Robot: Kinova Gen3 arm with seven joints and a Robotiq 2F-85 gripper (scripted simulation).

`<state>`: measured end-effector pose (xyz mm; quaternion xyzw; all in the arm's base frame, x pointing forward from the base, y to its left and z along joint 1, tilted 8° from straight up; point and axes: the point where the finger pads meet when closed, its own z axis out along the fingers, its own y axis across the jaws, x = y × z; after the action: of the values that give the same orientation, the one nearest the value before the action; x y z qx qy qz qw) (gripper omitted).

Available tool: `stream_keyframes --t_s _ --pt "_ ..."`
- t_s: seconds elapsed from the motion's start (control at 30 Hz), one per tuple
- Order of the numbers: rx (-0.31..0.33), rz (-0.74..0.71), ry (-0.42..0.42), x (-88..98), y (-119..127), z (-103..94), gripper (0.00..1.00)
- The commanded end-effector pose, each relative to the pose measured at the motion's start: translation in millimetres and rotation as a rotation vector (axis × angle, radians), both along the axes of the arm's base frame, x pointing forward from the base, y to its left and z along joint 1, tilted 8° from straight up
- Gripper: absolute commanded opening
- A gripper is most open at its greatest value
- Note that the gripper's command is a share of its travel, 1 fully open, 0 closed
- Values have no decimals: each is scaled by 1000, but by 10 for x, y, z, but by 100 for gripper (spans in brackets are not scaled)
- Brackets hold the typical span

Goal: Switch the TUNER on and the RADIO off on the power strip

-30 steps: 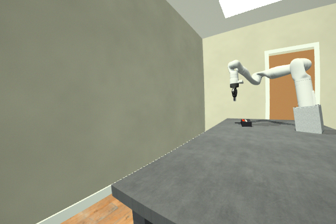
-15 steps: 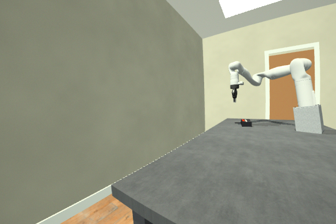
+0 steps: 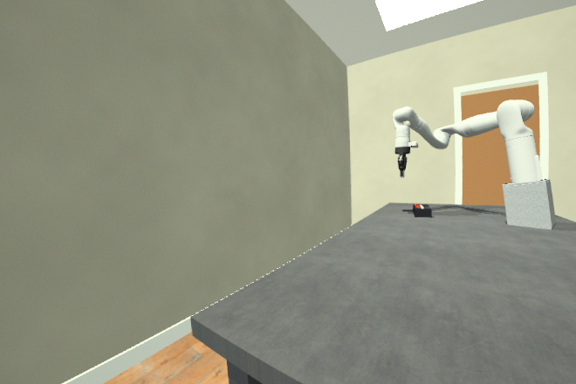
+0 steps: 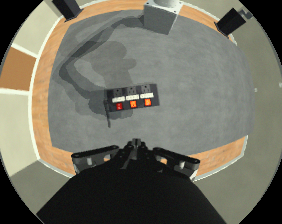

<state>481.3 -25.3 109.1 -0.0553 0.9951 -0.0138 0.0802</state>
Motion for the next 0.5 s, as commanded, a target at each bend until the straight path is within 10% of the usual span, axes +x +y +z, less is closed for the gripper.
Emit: stream_keyframes --t_s 0.0,0.47 --pt "4 11 -6 9 7 -24 0" --pt "2 25 -23 27 -15 -114 0"
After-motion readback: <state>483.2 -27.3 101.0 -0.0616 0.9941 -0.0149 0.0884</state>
